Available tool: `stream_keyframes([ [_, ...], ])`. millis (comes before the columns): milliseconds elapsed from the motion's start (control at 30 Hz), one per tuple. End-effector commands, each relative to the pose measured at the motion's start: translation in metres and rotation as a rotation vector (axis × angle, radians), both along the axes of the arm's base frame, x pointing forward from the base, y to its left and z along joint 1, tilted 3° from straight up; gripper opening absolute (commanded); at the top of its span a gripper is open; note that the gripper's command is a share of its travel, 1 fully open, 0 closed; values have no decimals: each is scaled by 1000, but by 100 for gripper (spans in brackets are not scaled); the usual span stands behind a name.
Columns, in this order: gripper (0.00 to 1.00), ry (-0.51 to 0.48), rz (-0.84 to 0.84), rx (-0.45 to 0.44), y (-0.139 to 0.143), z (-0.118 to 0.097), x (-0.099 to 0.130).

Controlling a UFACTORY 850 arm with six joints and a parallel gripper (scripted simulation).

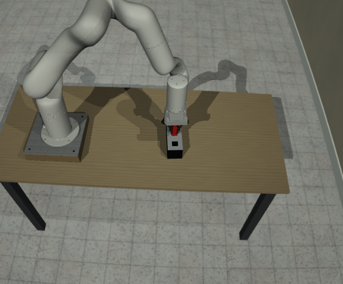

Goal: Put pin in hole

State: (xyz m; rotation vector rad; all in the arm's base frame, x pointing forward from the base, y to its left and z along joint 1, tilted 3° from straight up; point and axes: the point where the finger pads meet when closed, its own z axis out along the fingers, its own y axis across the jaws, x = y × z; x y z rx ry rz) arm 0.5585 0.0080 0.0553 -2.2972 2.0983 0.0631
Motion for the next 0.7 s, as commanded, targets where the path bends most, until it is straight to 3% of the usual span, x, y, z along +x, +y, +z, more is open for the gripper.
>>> stream_keyframes([
  [0,0,-2,0,0,0,1,1],
  [667,0,-2,0,0,1,-3,1],
])
